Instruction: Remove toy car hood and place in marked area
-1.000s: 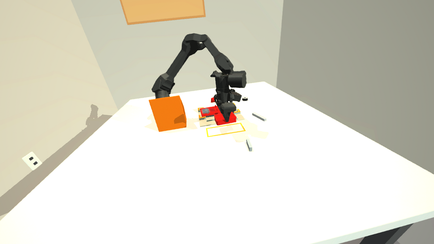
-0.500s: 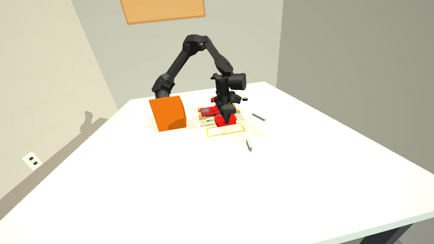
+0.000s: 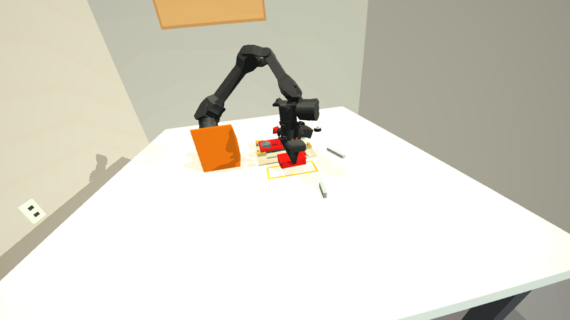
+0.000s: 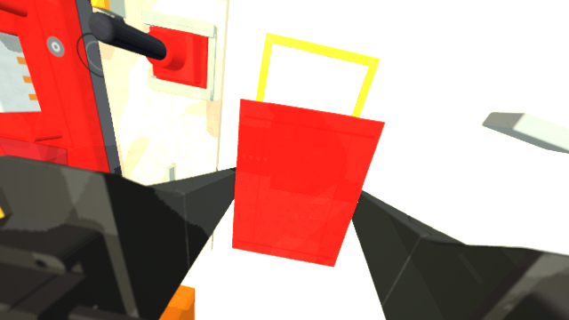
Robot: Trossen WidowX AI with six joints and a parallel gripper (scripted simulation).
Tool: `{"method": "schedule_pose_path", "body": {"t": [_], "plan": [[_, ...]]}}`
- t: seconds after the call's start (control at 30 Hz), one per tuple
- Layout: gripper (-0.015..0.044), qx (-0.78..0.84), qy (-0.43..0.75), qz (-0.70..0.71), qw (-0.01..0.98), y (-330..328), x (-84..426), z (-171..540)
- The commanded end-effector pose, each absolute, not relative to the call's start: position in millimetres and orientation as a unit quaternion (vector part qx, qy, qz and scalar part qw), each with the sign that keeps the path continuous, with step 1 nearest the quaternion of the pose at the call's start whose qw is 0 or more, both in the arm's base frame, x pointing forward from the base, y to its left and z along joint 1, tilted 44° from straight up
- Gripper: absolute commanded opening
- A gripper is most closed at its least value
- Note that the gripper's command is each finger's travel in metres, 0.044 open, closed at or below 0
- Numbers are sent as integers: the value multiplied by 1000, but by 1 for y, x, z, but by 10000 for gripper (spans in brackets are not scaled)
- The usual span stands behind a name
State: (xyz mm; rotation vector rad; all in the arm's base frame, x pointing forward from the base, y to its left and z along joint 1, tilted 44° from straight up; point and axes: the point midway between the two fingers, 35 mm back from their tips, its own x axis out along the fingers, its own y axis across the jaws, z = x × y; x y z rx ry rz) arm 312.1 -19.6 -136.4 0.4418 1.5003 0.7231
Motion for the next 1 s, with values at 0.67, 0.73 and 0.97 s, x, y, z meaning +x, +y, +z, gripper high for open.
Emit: {"method": "schedule_pose_path", "body": {"t": [0.67, 0.73, 0.97], "plan": [[0, 199, 661, 319, 649, -9, 308, -145], [0, 199, 661, 319, 649, -9, 308, -146], [0, 199, 661, 319, 649, -7, 308, -148]]}}
